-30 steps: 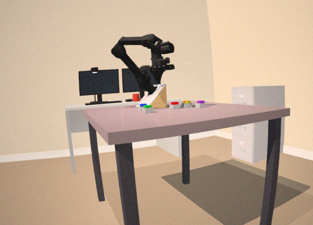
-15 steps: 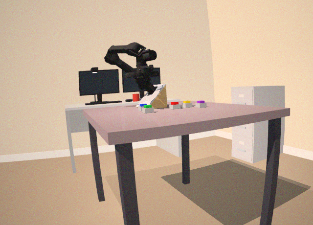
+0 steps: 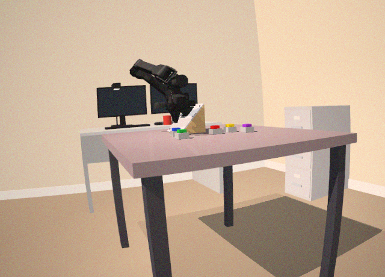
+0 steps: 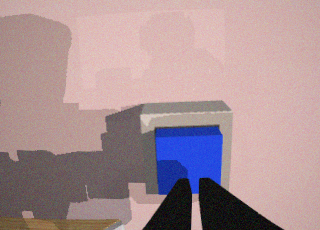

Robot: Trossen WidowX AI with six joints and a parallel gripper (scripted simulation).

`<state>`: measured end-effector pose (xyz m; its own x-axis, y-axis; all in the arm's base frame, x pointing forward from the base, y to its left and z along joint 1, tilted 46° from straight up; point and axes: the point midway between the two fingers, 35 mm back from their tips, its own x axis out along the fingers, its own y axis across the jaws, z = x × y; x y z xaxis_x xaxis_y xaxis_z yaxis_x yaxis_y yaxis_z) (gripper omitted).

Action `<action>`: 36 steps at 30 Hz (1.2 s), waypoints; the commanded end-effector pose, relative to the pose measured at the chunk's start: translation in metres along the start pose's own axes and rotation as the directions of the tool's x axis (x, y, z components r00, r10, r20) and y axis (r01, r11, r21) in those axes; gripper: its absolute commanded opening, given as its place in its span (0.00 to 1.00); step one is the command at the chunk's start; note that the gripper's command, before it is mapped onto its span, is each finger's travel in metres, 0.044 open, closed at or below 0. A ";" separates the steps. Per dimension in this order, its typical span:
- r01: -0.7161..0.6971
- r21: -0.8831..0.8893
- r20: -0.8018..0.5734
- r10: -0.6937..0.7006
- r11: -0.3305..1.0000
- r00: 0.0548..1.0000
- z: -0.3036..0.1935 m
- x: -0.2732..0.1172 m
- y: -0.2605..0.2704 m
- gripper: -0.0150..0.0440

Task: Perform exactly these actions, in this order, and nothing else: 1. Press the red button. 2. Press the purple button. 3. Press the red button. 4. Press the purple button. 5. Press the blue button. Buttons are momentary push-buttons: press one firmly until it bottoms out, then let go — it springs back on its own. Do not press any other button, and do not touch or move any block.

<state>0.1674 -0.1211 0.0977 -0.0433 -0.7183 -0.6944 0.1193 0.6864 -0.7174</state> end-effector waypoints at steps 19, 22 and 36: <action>0.007 -0.006 -0.004 -0.007 1.000 1.000 -0.002 0.031 -0.001 0.29; 0.007 -0.006 -0.004 -0.007 1.000 1.000 -0.002 0.031 -0.001 0.29; 0.005 -0.001 -0.001 -0.005 1.000 1.000 -0.001 0.023 -0.001 0.29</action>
<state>0.1641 -0.1427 0.0778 -0.0474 -0.7229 -0.6894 0.1173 0.6813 -0.7225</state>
